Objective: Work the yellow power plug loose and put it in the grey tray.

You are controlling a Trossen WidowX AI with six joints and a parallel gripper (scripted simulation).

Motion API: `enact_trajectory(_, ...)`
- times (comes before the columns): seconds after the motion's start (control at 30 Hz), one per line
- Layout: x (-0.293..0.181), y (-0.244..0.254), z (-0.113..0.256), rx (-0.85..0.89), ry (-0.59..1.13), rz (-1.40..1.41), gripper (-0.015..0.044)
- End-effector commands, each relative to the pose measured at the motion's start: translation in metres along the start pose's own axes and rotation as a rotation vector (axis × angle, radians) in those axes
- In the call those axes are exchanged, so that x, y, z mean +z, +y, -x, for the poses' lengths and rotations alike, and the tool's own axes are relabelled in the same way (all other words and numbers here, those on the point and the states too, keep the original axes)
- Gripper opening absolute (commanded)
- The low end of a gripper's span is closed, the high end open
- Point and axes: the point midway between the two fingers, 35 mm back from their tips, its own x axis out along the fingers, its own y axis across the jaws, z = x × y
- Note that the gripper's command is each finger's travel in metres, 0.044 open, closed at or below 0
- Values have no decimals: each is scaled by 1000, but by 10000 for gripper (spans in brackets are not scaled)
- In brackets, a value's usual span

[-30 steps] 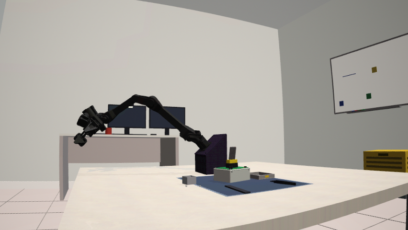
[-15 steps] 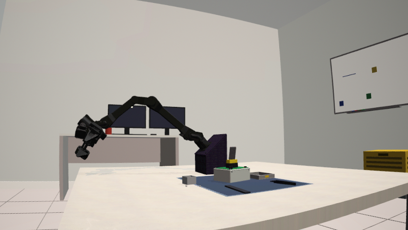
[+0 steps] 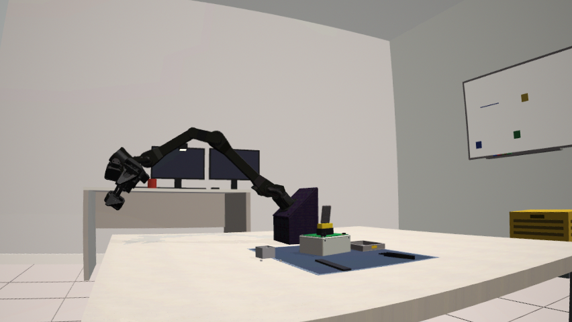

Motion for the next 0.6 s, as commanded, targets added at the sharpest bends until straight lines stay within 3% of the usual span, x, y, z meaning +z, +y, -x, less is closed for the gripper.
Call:
enact_trajectory(0.0, -31, 14, -42, 19, 69, -94, 430)
enact_trajectory(0.27, -119, 69, -125, 35, 294, -242, 430)
enact_trajectory(0.57, -51, 86, -74, 35, 199, -197, 430)
